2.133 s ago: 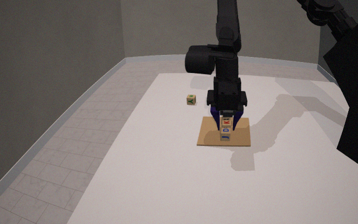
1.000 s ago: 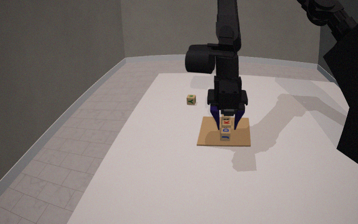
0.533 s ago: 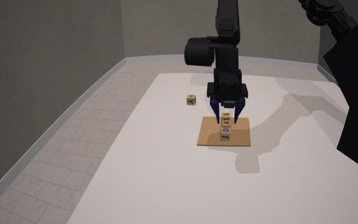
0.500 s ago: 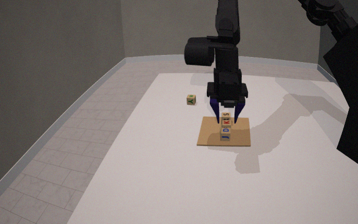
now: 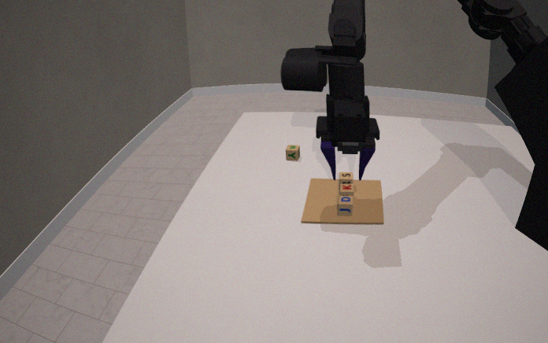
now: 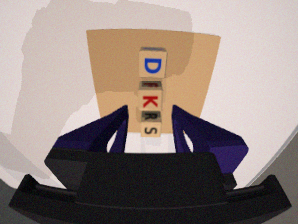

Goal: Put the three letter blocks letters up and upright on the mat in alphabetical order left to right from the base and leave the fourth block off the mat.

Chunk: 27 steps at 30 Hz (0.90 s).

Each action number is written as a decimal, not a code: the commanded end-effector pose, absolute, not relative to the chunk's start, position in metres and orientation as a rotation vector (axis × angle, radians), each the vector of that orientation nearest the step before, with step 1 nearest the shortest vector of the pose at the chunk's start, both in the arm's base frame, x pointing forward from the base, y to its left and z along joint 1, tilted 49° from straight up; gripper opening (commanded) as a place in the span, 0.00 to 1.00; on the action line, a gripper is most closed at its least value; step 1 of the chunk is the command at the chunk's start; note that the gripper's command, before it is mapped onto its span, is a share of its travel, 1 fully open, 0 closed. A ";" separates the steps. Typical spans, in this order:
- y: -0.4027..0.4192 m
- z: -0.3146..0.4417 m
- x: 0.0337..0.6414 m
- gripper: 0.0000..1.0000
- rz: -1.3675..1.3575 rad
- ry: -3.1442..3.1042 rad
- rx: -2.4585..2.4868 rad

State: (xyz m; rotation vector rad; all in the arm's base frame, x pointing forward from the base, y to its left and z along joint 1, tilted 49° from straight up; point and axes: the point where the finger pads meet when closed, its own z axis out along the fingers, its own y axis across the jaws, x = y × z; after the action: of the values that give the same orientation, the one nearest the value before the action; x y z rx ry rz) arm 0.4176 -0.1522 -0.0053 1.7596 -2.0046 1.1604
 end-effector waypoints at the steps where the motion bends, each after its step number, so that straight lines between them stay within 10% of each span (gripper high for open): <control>1: -0.141 0.001 0.419 0.44 1.180 -2.012 1.772; 27: -0.128 0.015 0.413 0.44 1.183 -2.013 1.770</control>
State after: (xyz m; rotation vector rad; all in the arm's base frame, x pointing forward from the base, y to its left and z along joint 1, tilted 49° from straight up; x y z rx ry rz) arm 0.4111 -0.1408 0.0022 1.7642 -1.9966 1.1519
